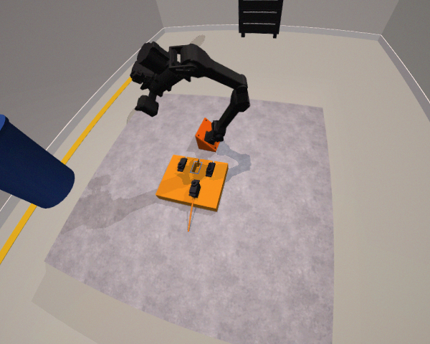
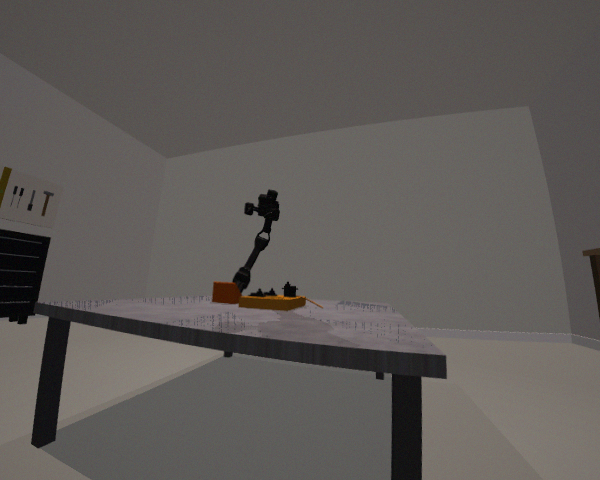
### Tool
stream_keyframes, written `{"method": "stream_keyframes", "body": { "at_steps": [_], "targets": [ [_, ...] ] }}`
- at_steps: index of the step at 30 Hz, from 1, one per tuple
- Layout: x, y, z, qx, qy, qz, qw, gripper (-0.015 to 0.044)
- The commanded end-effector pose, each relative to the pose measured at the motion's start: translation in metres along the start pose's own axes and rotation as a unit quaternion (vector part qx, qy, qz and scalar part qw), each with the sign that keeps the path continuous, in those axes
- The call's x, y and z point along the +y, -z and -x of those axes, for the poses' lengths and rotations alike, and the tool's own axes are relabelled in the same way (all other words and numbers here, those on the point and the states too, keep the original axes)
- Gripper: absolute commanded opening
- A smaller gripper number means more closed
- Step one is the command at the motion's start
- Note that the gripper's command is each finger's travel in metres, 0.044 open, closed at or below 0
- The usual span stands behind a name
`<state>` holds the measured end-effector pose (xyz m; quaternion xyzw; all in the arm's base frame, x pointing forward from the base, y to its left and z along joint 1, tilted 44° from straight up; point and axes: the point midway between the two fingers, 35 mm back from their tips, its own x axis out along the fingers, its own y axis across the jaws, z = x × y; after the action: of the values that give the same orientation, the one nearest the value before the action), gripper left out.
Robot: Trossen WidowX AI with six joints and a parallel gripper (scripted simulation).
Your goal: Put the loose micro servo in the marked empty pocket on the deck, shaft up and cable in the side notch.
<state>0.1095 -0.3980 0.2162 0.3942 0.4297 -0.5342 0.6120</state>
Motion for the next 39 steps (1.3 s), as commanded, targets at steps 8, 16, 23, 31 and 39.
{"method": "stream_keyframes", "body": {
  "at_steps": [8, 16, 23, 31, 39],
  "targets": [
    [0.076, 0.049, -0.024, 0.089, -0.090, 0.155, 0.980, 0.0440],
    [0.121, 0.089, -0.030, 0.143, -0.155, 0.256, 0.943, 0.0440],
    [0.157, 0.130, -0.030, 0.189, -0.215, 0.337, 0.897, 0.0440],
    [0.192, 0.180, -0.026, 0.237, -0.284, 0.419, 0.829, 0.0440],
    [0.221, 0.233, -0.018, 0.283, -0.354, 0.486, 0.748, 0.0440]
  ]
}}
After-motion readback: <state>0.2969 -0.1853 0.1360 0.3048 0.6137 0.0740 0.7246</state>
